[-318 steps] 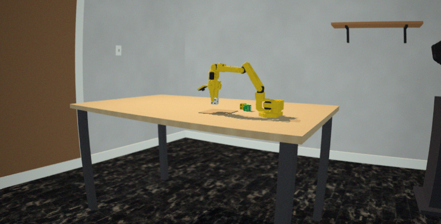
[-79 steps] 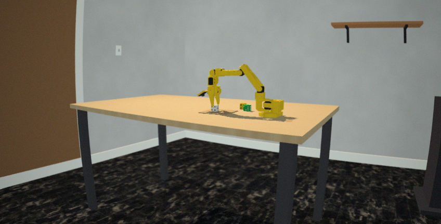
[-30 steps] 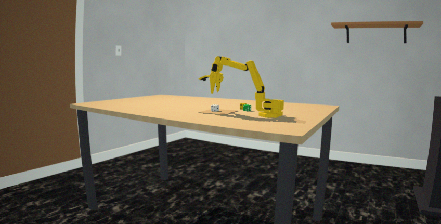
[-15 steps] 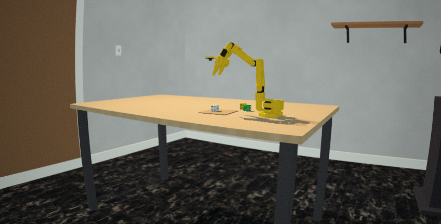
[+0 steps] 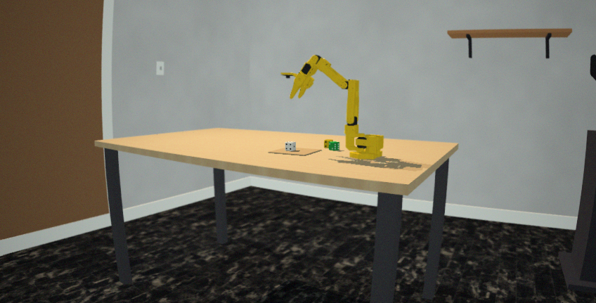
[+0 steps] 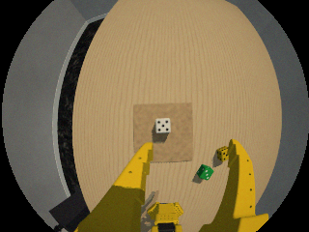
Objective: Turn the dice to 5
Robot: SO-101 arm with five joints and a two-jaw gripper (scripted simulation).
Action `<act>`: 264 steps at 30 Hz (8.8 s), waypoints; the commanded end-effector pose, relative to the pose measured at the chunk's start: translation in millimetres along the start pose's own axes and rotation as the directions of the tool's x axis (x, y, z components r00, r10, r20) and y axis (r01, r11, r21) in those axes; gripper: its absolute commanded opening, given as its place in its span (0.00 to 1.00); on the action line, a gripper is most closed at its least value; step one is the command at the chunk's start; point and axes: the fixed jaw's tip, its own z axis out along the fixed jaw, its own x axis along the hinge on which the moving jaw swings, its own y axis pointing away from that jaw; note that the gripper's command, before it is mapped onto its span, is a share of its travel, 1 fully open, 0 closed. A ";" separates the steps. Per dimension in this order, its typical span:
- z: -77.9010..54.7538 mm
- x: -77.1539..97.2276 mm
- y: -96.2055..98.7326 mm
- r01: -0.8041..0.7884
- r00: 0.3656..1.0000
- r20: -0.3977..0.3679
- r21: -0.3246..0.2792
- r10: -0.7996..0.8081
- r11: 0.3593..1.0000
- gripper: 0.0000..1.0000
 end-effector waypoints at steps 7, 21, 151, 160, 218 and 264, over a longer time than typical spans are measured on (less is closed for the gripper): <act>-15.2 39.0 -57.2 -0.185 0.982 -0.002 0.150 0.188 0.971 0.35; -13.6 104.1 -95.9 -0.375 0.917 -0.022 0.299 0.399 0.878 0.35; 80.1 184.5 -98.4 -0.374 0.735 -0.489 0.287 0.470 0.882 0.27; 78.9 186.0 -101.8 -0.373 0.735 -0.489 0.287 0.470 0.882 0.20; 46.6 163.4 -103.6 -0.373 0.735 -0.489 0.288 0.470 0.882 0.00; 36.6 158.9 -102.1 -0.309 0.764 -0.511 0.245 0.393 0.919 0.00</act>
